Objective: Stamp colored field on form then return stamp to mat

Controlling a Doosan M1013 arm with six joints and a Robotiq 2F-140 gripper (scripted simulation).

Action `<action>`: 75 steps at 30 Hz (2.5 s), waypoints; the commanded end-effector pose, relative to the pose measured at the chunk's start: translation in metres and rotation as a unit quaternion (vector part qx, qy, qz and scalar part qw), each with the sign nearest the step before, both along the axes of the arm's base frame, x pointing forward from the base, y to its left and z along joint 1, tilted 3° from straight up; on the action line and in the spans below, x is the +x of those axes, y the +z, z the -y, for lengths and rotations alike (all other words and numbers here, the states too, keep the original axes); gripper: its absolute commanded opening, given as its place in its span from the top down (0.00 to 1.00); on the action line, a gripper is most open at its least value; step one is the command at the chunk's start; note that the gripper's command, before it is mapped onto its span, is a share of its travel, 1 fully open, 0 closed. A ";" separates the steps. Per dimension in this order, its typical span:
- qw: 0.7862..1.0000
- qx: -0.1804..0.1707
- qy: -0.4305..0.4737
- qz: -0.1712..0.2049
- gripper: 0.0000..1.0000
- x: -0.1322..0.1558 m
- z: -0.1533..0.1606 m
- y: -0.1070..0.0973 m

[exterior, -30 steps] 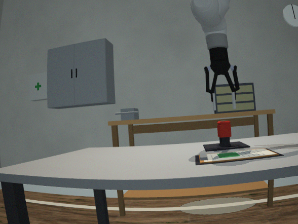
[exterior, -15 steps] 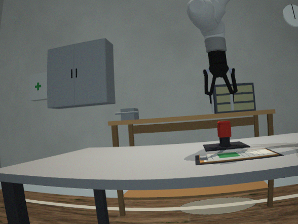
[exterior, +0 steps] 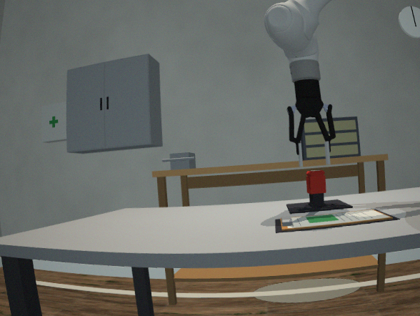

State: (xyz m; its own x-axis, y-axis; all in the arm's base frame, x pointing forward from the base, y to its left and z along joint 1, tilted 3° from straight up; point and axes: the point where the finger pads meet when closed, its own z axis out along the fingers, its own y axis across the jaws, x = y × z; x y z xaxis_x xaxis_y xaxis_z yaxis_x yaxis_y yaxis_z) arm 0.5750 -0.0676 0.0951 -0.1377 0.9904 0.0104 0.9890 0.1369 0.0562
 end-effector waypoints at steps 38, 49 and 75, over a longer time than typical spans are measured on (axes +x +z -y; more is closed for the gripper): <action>1.000 0.000 0.000 0.000 0.84 0.004 -0.001 -0.076; 1.000 0.000 0.000 0.000 0.84 0.004 -0.001 -0.076; 1.000 0.000 0.000 0.000 0.84 0.004 -0.001 -0.076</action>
